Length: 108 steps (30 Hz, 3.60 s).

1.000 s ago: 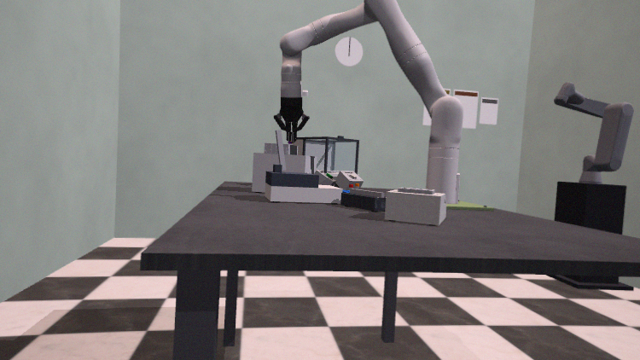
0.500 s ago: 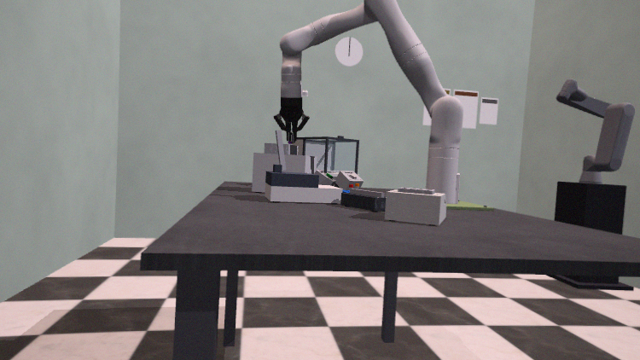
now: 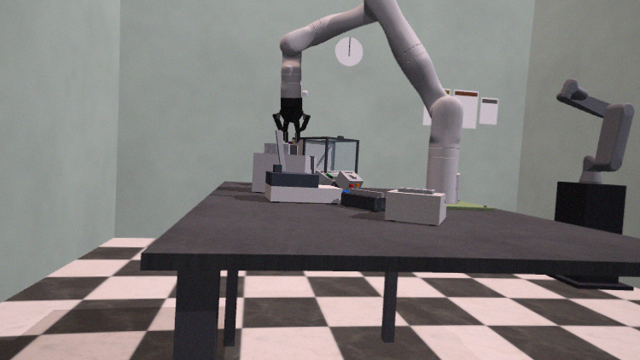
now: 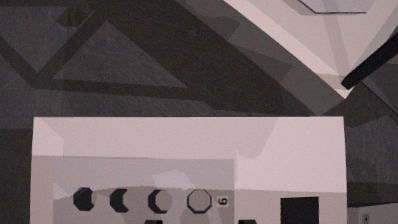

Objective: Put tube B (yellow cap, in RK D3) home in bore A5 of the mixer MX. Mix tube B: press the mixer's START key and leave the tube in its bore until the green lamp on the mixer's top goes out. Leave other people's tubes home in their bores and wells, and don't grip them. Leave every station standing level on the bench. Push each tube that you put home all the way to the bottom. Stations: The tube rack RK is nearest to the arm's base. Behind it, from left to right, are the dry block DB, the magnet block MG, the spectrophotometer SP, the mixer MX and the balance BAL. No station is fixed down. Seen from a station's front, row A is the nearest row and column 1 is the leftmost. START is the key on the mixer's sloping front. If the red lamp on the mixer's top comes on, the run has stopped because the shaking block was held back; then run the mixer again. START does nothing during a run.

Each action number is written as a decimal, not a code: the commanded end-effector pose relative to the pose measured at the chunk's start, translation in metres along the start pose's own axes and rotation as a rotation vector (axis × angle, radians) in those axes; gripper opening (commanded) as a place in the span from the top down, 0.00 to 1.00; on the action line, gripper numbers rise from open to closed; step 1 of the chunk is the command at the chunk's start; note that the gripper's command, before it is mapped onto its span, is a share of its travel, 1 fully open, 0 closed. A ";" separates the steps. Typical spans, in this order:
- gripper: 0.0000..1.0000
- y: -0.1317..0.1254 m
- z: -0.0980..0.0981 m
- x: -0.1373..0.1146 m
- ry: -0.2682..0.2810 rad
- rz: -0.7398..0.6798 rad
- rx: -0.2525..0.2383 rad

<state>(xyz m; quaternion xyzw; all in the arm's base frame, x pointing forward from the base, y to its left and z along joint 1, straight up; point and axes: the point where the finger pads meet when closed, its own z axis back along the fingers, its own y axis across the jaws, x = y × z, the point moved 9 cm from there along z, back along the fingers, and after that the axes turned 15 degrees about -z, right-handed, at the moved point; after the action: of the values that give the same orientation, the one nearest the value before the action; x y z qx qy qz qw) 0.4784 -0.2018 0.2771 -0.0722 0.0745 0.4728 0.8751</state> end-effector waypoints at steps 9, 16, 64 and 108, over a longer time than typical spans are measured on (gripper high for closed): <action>0.58 0.000 0.001 0.000 0.000 0.000 -0.002; 0.58 0.000 0.001 0.000 0.000 0.000 -0.002; 0.58 -0.003 0.052 -0.011 0.000 -0.001 -0.002; 0.58 0.100 0.059 -0.022 0.000 0.000 -0.002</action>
<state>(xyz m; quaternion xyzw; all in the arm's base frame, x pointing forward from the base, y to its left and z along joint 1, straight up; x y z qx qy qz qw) 0.3928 -0.1569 0.3333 -0.0721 0.0748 0.4728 0.8750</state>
